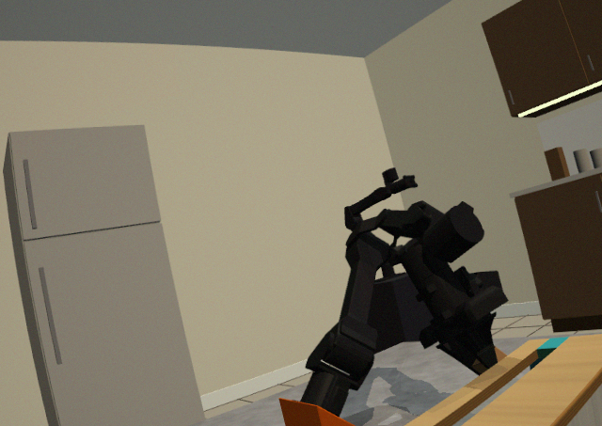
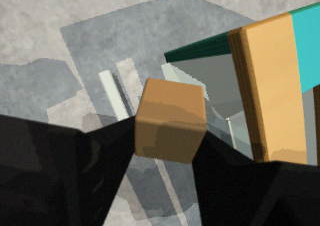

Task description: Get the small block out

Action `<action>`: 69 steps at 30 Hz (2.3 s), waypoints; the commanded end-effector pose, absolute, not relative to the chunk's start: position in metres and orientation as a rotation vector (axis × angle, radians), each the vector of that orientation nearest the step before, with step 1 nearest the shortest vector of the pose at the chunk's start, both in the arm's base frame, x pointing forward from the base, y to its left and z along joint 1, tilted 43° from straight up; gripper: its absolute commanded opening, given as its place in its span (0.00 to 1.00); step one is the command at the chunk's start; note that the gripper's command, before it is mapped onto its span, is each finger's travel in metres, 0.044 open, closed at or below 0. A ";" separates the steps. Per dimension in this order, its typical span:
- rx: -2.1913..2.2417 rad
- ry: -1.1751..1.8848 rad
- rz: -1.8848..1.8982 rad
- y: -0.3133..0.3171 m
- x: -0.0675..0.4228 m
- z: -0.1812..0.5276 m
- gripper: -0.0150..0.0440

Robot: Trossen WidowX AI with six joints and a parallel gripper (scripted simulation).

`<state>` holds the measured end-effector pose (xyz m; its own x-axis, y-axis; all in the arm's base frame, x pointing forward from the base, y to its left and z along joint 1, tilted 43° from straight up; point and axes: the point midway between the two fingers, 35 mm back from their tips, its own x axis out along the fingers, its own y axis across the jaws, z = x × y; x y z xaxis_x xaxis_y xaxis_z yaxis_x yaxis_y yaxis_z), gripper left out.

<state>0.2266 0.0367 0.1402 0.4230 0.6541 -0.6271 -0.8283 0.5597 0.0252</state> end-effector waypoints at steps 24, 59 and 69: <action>0.732 1.054 0.507 0.023 0.223 0.152 0.25; 2.029 1.342 -0.301 0.004 0.219 0.172 0.25; 2.383 1.362 -0.591 -0.002 0.218 0.178 0.25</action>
